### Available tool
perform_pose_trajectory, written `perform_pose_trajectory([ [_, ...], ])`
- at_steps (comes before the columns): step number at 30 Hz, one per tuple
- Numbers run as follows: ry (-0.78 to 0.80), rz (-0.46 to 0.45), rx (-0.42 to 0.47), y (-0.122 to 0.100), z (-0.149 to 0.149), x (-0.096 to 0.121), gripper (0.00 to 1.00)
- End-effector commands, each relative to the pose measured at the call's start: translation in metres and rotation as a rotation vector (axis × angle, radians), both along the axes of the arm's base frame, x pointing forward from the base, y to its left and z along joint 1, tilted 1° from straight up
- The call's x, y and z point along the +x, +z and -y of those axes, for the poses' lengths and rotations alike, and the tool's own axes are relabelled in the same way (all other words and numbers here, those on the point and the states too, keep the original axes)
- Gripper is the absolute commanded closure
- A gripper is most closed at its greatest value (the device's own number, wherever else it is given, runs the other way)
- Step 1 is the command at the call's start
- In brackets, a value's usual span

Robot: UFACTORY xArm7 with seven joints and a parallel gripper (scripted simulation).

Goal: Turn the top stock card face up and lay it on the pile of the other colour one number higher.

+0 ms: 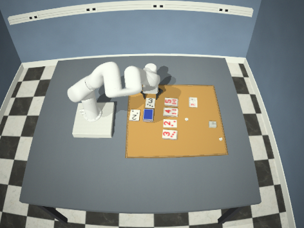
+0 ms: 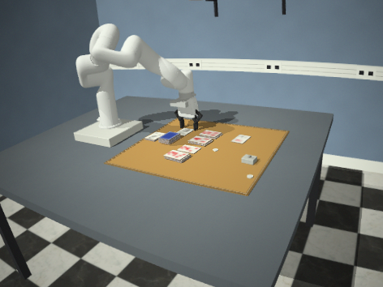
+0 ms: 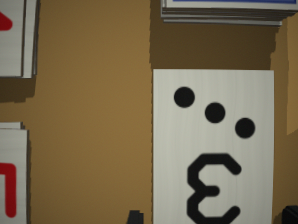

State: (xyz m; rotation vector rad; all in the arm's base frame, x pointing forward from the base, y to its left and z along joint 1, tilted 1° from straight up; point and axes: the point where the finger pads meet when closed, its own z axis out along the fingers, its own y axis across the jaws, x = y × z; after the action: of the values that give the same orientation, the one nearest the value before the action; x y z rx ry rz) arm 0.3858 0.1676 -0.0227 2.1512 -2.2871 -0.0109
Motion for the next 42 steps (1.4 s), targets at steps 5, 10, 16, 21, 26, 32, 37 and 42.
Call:
perform_pose_trajectory([
  [5,0.000,0.003,0.001,0.001,-0.001,0.001,0.13],
  [10,0.000,0.003,0.001,0.001,-0.001,0.001,0.13],
  [16,0.000,0.003,0.001,0.001,-0.001,0.001,0.13],
  [21,0.000,0.003,0.001,0.005,-0.001,0.001,0.13],
  [26,0.000,0.003,0.001,0.017,-0.001,0.001,0.13],
  [32,0.000,0.003,0.001,0.038,0.000,0.001,0.13],
  [37,0.000,0.003,0.001,0.056,0.000,0.001,0.13],
  [42,0.000,0.003,0.001,0.076,0.000,0.001,0.13],
])
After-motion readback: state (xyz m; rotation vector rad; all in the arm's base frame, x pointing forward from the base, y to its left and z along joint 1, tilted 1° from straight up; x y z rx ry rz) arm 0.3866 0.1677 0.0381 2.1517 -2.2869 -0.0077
